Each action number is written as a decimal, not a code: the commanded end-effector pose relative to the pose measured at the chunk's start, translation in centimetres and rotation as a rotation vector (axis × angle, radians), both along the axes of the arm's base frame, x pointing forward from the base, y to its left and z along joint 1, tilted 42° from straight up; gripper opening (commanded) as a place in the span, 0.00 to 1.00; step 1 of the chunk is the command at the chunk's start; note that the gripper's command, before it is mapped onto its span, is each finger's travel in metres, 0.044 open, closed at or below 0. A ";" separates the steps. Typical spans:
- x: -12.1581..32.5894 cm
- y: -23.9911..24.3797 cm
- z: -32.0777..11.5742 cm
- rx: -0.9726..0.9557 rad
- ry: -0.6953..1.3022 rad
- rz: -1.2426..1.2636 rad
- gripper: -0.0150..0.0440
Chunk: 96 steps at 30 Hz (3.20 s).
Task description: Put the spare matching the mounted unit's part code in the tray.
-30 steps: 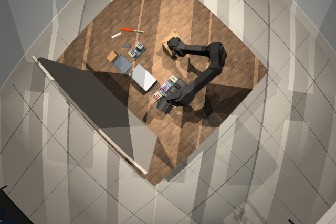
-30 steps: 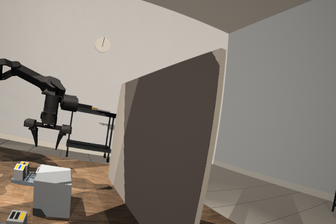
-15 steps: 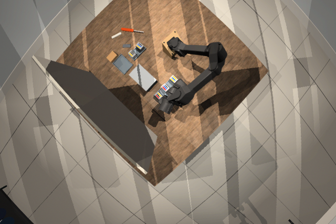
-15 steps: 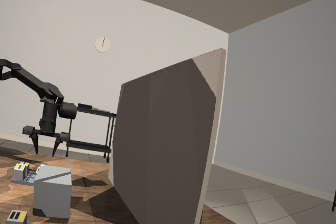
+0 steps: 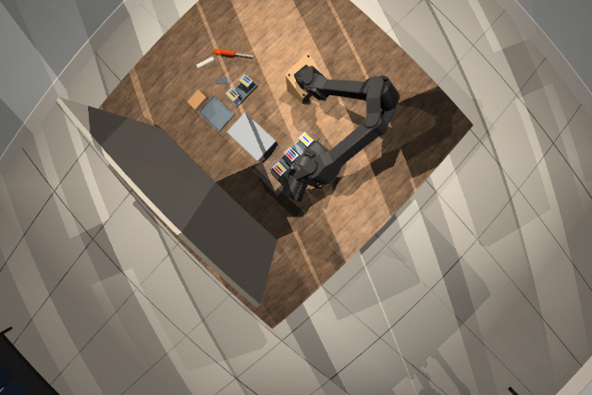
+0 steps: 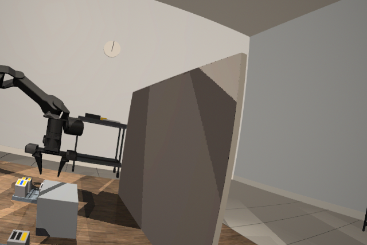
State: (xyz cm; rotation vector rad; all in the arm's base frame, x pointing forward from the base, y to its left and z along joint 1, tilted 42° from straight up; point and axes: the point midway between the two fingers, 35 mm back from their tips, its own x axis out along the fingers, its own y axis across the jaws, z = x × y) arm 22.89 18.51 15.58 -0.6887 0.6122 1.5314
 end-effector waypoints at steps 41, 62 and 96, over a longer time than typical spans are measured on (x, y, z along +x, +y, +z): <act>-0.6 4.2 -4.4 -0.001 0.012 -0.001 0.76; -0.6 4.2 -4.4 -0.001 0.012 -0.001 0.76; -0.6 4.2 -4.4 -0.001 0.012 -0.001 0.76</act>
